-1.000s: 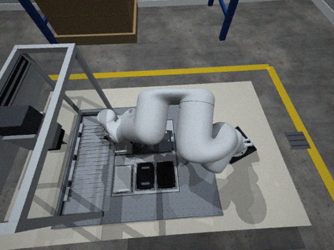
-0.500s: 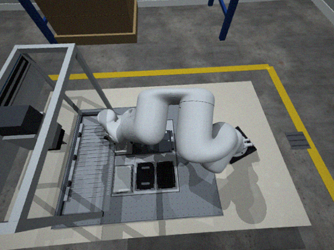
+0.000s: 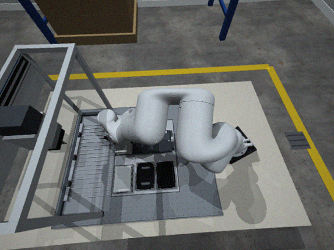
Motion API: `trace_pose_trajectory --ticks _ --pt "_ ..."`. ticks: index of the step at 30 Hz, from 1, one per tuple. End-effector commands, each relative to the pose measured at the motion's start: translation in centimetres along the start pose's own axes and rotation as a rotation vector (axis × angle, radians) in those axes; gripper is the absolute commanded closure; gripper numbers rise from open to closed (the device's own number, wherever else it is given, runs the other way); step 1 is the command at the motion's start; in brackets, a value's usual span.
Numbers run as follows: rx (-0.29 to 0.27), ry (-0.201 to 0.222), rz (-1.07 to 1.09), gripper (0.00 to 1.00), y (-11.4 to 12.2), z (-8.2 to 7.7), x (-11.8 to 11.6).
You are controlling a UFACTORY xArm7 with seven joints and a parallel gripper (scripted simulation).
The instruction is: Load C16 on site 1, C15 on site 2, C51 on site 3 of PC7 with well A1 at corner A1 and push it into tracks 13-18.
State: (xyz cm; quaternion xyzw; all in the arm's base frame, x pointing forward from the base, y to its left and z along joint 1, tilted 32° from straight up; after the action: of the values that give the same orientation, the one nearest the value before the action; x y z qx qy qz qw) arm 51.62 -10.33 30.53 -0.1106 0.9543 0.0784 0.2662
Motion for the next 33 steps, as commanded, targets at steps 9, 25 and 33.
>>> trace_pose_trajectory --ticks 9,25,33 --pt "0.003 -0.003 0.000 0.00 -0.1 -0.2 -0.1" --pt "0.003 -0.003 0.000 0.00 -0.1 -2.5 -0.1" --pt "0.003 -0.003 0.000 0.00 -0.1 -3.7 -0.1"
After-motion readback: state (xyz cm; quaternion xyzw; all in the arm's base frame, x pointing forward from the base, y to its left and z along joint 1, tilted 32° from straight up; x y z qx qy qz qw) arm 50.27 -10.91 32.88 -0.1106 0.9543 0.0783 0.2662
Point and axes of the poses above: the point where the finger pads meet when closed, its own z axis out along the fingers, its own x axis across the jaws, y = z × x, the point moved 4 cm from there along -z, back along the fingers, and after that the axes turned 13 degrees about -z, right-handed, at the moved point
